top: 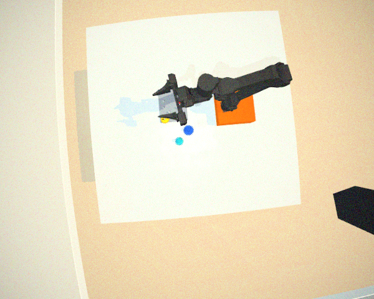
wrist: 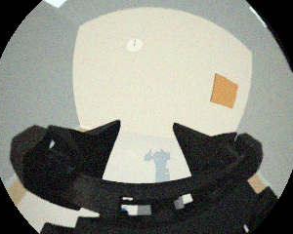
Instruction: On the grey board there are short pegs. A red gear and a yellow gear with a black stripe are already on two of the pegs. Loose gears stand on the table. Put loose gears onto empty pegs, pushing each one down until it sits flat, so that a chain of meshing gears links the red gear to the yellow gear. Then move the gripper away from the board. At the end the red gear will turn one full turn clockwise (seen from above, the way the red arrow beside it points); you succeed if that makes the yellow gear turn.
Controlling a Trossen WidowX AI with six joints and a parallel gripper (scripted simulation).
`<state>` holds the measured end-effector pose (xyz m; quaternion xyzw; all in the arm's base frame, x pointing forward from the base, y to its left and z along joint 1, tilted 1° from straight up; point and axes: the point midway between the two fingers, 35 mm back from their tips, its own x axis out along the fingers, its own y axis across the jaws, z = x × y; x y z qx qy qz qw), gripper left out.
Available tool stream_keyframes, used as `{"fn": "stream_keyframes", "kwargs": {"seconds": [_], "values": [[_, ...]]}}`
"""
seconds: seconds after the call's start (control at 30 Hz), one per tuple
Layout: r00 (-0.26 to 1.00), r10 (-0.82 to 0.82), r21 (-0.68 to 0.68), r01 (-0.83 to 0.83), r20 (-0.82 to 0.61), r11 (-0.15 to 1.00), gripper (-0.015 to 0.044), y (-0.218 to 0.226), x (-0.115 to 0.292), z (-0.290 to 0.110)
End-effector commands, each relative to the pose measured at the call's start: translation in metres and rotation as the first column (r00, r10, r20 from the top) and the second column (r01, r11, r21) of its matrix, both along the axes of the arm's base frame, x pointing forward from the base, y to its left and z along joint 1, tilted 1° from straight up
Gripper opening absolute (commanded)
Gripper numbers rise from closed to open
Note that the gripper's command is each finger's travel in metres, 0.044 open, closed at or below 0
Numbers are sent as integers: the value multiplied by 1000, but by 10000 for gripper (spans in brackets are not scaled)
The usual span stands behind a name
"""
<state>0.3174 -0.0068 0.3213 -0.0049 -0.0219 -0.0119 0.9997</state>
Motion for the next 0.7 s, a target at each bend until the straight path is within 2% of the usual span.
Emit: {"fn": "stream_keyframes", "kwargs": {"seconds": [0.0, 0.17, 0.3, 0.5, 0.67], "values": [[1000, 2, 1, -2, -12, 1000, 426, 1, 1, -2], [948, 49, 19, -46, -313, 999, 440, 17, 22, -69], [813, 83, 32, -80, -576, 996, 440, 33, 24, -132], [467, 90, 37, -122, -880, 992, 440, 54, -6, -217], [53, 31, 22, -161, -998, 987, 440, 69, -58, -270]]}}
